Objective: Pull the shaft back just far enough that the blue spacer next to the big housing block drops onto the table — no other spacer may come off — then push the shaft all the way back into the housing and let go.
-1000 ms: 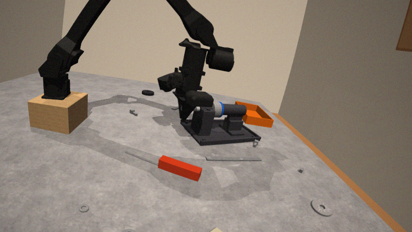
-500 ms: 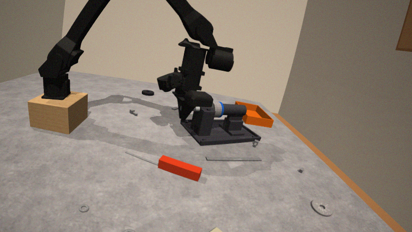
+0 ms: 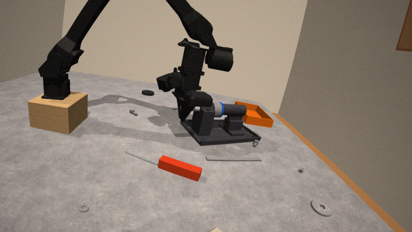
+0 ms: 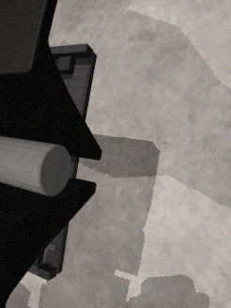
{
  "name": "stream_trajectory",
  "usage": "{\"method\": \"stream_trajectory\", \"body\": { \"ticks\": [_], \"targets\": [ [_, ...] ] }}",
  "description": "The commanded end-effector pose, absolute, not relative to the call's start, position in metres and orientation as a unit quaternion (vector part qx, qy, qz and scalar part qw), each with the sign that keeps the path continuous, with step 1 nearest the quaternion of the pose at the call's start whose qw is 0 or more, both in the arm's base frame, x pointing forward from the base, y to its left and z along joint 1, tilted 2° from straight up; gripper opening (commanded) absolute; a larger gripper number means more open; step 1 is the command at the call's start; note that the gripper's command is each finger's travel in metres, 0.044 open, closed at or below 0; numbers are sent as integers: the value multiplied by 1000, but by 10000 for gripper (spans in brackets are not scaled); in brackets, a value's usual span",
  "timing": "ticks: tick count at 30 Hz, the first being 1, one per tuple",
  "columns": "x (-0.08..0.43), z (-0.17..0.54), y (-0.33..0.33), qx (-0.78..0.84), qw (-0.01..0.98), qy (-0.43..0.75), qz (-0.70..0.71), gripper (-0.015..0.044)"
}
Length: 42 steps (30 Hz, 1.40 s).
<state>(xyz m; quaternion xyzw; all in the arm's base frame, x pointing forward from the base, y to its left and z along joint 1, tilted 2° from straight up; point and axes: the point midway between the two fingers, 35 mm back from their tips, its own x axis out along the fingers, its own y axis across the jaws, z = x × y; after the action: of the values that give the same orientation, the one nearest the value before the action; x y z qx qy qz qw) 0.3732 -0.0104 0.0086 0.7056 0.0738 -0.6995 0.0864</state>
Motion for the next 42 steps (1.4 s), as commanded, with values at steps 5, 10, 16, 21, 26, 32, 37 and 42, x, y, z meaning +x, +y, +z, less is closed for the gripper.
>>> {"method": "stream_trajectory", "body": {
  "ticks": [5, 10, 16, 21, 26, 32, 37, 42],
  "targets": [
    [372, 9, -11, 705, 88, 74, -700, 0],
    [371, 9, -11, 705, 88, 74, -700, 0],
    [371, 9, -11, 705, 88, 74, -700, 0],
    [370, 8, -11, 705, 88, 74, -700, 0],
    [370, 8, -11, 705, 88, 74, -700, 0],
    [369, 8, -12, 705, 88, 74, -700, 0],
    [369, 8, -12, 705, 88, 74, -700, 0],
    [368, 8, -12, 704, 88, 74, -700, 0]
  ]
}}
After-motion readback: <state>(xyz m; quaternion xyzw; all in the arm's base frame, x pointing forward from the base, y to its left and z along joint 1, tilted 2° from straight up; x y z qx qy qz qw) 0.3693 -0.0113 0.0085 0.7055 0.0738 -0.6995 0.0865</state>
